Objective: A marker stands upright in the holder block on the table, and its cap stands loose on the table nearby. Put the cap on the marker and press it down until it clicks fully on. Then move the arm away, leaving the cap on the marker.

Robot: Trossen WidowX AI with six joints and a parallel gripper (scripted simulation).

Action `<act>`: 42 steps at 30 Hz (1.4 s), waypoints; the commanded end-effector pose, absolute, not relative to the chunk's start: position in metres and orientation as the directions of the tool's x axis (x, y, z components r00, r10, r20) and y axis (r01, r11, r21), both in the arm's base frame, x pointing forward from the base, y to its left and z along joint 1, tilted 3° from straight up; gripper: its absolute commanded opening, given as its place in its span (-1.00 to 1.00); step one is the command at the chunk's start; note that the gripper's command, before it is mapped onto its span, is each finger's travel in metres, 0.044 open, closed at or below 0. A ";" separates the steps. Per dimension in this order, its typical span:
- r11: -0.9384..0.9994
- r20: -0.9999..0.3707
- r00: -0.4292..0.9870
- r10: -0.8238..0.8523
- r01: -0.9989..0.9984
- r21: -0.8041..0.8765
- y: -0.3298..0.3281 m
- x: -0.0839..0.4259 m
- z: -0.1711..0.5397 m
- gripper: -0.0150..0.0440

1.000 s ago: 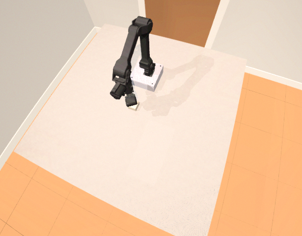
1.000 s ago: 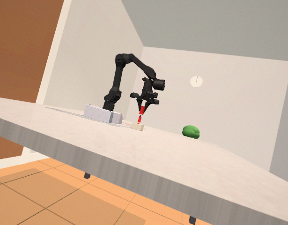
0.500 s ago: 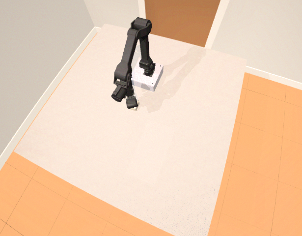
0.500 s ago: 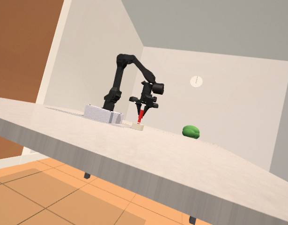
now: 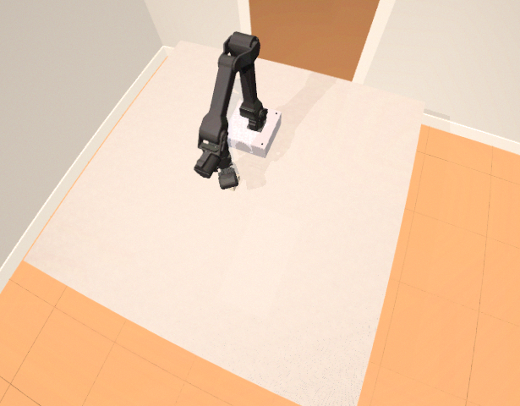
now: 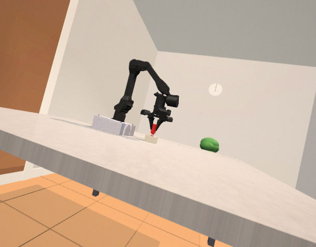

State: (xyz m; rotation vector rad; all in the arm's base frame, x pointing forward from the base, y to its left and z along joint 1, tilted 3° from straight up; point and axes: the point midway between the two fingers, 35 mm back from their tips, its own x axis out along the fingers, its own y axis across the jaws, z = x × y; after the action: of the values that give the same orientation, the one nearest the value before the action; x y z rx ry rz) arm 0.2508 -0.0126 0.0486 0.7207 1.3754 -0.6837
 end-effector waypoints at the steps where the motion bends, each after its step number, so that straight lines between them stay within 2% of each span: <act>1: 0.618 -0.997 0.076 -0.009 0.784 0.054 -0.012 0.251 0.047 -0.49; 4: 0.618 -0.997 0.076 -0.009 0.784 0.054 -0.012 0.251 0.047 -0.49; 21: 0.614 -0.997 0.076 -0.012 0.787 0.053 -0.013 0.250 0.048 1.00; 24: 0.614 -0.997 0.076 -0.012 0.787 0.053 -0.013 0.251 0.057 1.00; 29: 0.614 -0.997 0.076 -0.012 0.787 0.053 -0.012 0.246 0.120 1.00; 33: 0.614 -0.997 0.076 -0.012 0.787 0.053 -0.012 0.245 0.123 1.00; 36: 0.713 -0.997 0.076 -0.012 0.699 0.045 -0.013 0.245 0.121 0.73; 42: 0.976 -0.997 0.077 -0.010 0.217 0.007 -0.015 0.246 0.115 0.20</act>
State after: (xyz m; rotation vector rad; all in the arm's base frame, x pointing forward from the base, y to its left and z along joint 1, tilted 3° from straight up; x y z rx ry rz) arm 0.2458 -0.0142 0.1187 0.3961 1.4549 -0.3852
